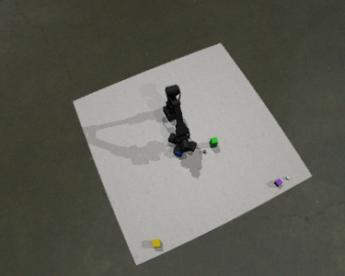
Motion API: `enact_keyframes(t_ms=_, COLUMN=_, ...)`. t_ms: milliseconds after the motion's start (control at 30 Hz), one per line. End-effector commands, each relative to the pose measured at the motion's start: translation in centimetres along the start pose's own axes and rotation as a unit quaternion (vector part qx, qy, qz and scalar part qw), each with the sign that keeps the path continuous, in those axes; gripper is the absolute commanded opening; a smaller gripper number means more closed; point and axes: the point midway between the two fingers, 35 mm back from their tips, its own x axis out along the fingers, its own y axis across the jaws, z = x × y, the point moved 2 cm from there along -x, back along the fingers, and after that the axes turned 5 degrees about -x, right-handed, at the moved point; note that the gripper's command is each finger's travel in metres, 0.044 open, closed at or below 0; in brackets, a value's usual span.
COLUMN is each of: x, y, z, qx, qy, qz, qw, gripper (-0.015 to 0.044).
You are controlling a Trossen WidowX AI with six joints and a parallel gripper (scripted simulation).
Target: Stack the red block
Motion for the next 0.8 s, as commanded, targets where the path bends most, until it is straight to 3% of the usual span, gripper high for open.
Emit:
enact_keyframes(t_ms=0, x=0.0, y=0.0, z=0.0, qx=-0.001, qy=0.0, qz=-0.001, qw=1.0, gripper=0.023)
enact_keyframes(t_ms=67, x=0.0, y=0.0, z=0.0, qx=-0.001, qy=0.0, qz=-0.001, qw=1.0, gripper=0.0177)
enact_keyframes(t_ms=333, x=0.0, y=0.0, z=0.0, qx=-0.001, qy=0.0, qz=-0.001, qw=1.0, gripper=0.0124)
enact_keyframes(t_ms=500, x=-1.5, y=0.0, z=0.1, qx=-0.001, qy=0.0, qz=-0.001, qw=1.0, gripper=0.0)
enact_keyframes(t_ms=767, x=-5.1, y=0.1, z=0.0, qx=-0.001, qy=0.0, qz=-0.001, qw=1.0, gripper=0.0)
